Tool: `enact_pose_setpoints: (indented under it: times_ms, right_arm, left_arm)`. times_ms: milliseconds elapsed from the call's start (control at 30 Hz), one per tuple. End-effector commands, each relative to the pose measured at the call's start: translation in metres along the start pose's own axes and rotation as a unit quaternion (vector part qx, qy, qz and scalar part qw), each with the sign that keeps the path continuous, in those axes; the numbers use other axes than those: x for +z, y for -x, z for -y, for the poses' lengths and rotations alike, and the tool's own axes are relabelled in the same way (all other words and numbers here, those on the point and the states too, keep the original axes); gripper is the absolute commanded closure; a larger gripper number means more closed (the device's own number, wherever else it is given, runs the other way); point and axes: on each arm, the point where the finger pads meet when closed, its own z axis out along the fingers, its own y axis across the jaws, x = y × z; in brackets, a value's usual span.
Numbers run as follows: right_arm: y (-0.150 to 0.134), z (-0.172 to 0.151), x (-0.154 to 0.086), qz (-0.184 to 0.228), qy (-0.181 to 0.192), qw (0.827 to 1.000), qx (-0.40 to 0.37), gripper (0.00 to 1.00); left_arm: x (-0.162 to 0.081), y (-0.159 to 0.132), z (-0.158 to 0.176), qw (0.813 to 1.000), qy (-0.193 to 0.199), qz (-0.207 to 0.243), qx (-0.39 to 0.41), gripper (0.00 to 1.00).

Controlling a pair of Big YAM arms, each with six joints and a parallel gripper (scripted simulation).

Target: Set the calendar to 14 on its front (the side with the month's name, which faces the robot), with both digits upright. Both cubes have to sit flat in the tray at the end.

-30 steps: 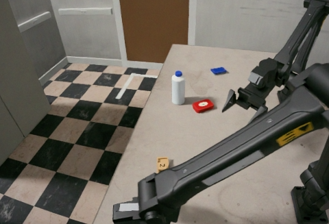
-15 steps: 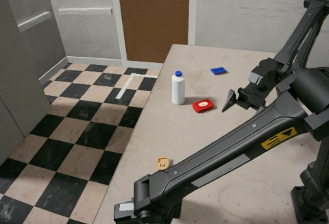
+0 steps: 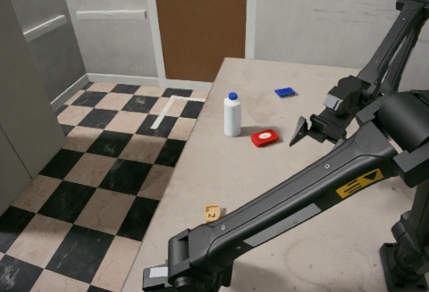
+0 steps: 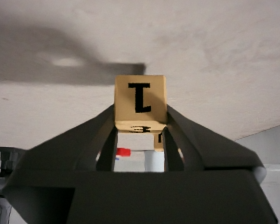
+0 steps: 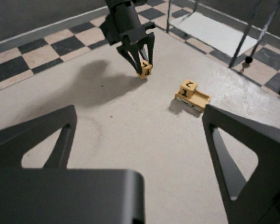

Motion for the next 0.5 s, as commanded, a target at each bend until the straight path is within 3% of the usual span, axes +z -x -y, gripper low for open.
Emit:
enact_pose_setpoints:
  times_ms: [0,467]
  right_arm:
    - [0.006,-0.003,0.0,0.003,0.003,1.0,-0.003,0.0]
    - [0.006,-0.003,0.0,0.003,0.003,1.0,-0.003,0.0]
  left_arm:
    - [-0.001,0.004,0.013,1.0,-0.012,0.004,-0.001,0.76]
    - [0.001,-0.006,0.003,1.0,-0.014,0.006,0.008,0.76]
